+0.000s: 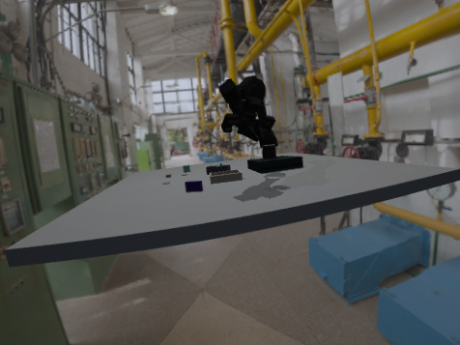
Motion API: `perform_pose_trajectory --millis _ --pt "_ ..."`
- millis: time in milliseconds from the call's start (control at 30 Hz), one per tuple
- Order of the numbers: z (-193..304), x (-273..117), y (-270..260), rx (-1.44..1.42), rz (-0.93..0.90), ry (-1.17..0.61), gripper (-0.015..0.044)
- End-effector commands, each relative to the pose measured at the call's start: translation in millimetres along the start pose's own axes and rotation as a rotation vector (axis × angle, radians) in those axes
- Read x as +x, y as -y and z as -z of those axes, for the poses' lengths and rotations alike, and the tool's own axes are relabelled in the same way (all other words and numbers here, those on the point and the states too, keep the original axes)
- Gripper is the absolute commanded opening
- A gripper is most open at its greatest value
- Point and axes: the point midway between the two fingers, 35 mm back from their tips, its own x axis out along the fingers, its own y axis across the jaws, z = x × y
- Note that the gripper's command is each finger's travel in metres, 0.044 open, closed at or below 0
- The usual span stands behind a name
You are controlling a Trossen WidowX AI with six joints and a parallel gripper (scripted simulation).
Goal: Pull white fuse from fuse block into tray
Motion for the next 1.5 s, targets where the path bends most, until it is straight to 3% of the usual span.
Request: perform_pose_trajectory --millis 0,400,800,1467 --pt "54.0 -31.8 26.3 0.086 0.082 -0.108 0.0074" --pt "227.9 -155.1 42.2 0.421 0.27 -0.451 0.0074" --pt "359.6 -268.6 -57.0 0.828 0.288 -0.776 0.0074" --pt "376.0 -270.8 -71.5 0.875 0.279 -0.806 0.0074"
